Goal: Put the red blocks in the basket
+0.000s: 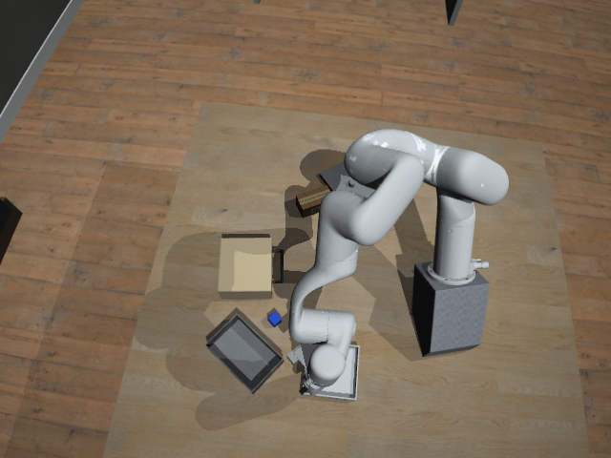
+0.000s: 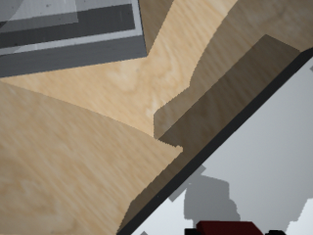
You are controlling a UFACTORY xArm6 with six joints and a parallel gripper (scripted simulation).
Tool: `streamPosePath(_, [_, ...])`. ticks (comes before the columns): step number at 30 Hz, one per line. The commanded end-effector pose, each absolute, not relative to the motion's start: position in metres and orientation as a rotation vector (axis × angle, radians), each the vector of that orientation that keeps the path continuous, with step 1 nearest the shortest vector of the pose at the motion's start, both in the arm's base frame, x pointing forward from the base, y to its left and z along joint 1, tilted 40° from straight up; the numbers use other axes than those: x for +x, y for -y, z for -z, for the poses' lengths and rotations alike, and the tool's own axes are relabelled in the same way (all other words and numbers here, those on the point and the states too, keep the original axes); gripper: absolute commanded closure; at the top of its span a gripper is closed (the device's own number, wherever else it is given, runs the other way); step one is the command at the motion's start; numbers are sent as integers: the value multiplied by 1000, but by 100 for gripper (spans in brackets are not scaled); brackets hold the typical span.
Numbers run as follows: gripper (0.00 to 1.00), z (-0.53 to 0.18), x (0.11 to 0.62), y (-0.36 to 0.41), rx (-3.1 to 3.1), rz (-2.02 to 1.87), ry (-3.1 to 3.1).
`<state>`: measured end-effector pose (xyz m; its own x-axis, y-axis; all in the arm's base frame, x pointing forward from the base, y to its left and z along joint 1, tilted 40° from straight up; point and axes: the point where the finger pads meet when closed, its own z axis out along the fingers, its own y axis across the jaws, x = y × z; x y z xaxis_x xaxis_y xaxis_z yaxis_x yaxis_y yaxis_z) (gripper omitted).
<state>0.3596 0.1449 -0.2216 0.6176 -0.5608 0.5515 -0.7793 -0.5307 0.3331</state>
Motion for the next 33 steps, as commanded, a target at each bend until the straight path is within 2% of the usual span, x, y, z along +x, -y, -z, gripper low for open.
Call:
streamPosePath(1, [100,221,361,-146,2287,-518,1052])
streamPosePath(30, [100,224,361,-144,2287,-518,1052])
streamPosePath(31, [52,224,361,-144,2287,-518,1052])
streamPosePath(33, [52,224,361,-144,2287,-518,1052])
